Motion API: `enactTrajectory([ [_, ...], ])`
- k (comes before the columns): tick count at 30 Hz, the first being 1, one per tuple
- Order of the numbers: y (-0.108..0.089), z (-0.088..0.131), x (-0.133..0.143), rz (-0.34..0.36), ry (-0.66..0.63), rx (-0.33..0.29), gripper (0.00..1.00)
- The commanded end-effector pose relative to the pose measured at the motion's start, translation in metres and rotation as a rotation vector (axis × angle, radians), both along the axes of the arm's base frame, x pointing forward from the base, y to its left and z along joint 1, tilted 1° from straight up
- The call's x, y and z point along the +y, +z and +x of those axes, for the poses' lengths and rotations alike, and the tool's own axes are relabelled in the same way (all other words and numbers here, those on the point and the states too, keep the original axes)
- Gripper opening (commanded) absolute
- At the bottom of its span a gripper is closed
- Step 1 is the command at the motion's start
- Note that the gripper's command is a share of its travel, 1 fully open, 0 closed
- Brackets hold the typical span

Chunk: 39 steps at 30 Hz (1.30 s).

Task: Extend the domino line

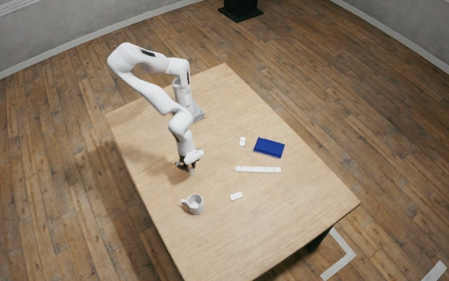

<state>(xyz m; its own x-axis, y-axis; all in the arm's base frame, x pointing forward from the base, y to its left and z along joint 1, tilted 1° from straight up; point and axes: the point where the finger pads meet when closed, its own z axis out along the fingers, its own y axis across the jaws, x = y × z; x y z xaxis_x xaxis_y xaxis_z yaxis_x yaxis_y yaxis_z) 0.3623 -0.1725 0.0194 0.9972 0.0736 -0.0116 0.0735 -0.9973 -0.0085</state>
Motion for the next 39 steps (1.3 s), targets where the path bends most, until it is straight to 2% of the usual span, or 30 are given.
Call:
enactTrajectory([
  [1, -0.0017, 0.0004, 0.0009, 0.002, -0.001, -0.003, 0.35],
  [39, -0.002, -0.0015, 0.0013, 0.003, 0.0, -0.015, 0.35],
])
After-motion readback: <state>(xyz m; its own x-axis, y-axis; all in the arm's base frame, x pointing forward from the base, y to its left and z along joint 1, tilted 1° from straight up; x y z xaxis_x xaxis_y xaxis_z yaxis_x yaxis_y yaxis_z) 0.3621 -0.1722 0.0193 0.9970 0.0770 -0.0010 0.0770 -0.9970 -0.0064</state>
